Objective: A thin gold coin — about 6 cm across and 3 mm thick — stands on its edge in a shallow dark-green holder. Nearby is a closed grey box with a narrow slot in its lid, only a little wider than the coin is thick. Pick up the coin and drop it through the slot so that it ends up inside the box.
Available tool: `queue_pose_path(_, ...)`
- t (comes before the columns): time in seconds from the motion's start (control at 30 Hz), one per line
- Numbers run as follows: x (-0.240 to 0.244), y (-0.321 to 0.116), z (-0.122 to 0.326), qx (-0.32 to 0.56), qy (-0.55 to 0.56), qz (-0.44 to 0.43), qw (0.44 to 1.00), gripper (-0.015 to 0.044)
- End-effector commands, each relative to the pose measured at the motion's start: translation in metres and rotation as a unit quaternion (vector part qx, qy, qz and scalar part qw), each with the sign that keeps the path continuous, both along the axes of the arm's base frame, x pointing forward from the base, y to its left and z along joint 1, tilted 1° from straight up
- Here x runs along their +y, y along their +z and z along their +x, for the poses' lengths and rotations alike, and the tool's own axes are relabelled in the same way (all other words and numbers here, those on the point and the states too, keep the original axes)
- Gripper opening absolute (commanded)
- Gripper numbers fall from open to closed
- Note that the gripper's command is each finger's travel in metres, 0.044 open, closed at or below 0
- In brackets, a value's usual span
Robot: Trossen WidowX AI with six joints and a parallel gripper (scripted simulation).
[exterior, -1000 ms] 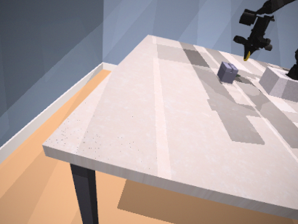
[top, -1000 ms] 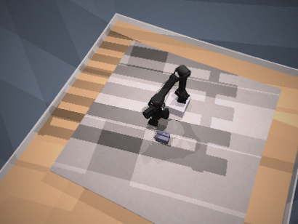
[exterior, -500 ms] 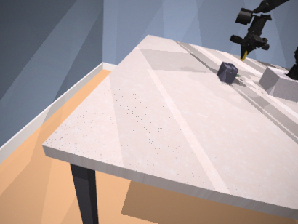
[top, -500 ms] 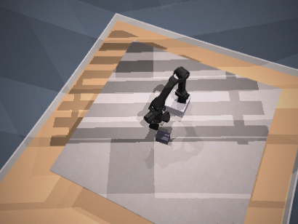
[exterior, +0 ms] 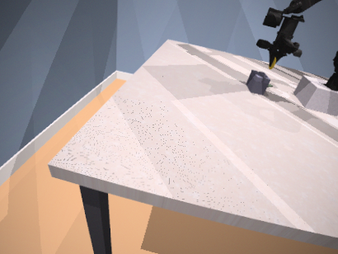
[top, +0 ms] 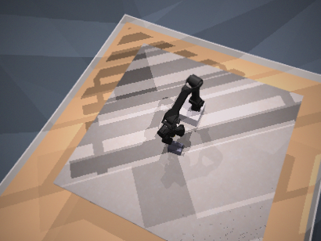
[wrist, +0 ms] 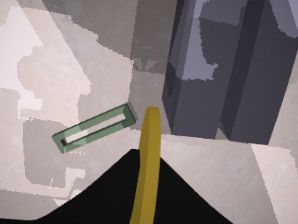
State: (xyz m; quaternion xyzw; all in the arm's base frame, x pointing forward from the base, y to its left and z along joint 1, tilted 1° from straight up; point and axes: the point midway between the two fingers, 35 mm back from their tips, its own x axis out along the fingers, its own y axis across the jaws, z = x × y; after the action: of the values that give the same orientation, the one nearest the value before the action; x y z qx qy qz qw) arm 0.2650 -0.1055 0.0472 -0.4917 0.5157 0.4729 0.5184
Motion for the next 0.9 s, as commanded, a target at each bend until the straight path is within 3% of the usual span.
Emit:
queue_pose_path(0.0, 0.007, 0.001, 0.009, -0.002, -0.001, 0.002, 1.000, 0.0000)
queue_pose_path(0.87, 0.040, 0.000, 0.046, -0.001, 0.010, 0.001, 1.000, 0.0000)
